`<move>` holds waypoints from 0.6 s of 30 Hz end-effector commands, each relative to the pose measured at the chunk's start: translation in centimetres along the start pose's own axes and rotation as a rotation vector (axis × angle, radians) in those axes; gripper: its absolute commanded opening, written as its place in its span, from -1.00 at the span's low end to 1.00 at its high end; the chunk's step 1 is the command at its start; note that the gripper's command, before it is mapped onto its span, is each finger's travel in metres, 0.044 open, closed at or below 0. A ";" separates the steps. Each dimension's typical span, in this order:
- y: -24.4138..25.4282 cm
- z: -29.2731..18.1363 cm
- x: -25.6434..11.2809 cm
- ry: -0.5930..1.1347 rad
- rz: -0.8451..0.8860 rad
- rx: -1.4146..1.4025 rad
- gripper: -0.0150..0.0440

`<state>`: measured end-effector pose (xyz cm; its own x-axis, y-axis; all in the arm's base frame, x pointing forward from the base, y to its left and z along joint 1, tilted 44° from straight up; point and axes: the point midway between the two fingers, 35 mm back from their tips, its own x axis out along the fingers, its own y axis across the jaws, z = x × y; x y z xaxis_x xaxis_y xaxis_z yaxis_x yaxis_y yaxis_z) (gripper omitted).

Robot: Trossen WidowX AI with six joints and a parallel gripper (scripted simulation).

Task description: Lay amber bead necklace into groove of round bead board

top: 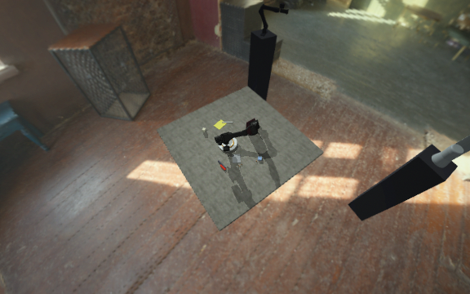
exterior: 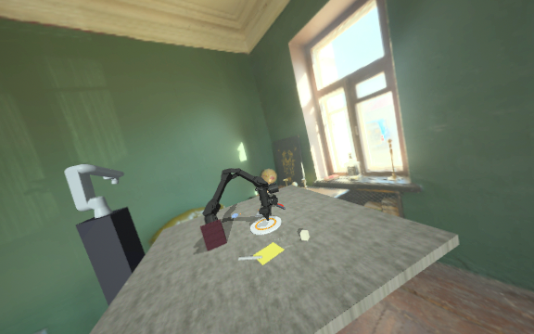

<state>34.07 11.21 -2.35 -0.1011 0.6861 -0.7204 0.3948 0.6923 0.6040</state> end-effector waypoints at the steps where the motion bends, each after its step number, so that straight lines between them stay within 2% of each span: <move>1: 0.0 0.0 -0.1 -0.001 0.001 -0.002 1.00; 18: 0.0 0.0 -0.4 -0.002 0.003 -0.002 1.00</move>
<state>34.12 10.91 -2.10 -0.0987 0.6869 -0.7200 0.3979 0.6904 0.6042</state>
